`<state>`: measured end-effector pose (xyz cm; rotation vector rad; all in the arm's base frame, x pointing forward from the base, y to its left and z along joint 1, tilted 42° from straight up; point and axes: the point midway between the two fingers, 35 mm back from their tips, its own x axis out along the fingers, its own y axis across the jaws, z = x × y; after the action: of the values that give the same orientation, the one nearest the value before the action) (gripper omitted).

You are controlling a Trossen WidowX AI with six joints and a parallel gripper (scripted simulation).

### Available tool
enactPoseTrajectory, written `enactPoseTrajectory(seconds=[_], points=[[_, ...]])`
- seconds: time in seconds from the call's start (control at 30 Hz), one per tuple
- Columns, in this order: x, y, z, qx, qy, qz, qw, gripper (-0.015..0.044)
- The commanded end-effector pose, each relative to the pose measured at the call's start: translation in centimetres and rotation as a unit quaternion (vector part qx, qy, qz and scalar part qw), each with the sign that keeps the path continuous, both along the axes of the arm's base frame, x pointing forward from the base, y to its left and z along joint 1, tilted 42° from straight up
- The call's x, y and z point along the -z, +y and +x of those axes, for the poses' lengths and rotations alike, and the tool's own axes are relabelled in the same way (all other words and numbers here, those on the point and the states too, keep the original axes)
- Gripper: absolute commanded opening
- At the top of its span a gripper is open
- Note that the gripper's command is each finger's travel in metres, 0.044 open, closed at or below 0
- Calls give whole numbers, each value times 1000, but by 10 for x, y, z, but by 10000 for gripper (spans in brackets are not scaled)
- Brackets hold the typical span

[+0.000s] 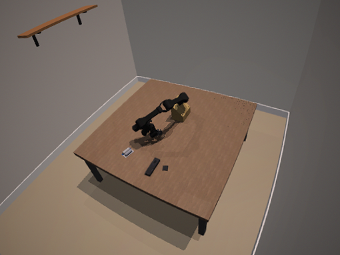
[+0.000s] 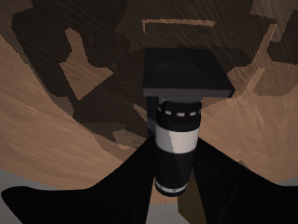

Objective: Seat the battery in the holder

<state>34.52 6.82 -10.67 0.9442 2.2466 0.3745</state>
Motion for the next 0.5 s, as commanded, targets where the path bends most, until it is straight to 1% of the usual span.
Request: enactPoseTrajectory(seconds=[0.0, 0.47], points=[[2, -1, 5, 4, -4, -3, 1000, 83], [4, 0, 4, 11, -17, -18, 1000, 83]])
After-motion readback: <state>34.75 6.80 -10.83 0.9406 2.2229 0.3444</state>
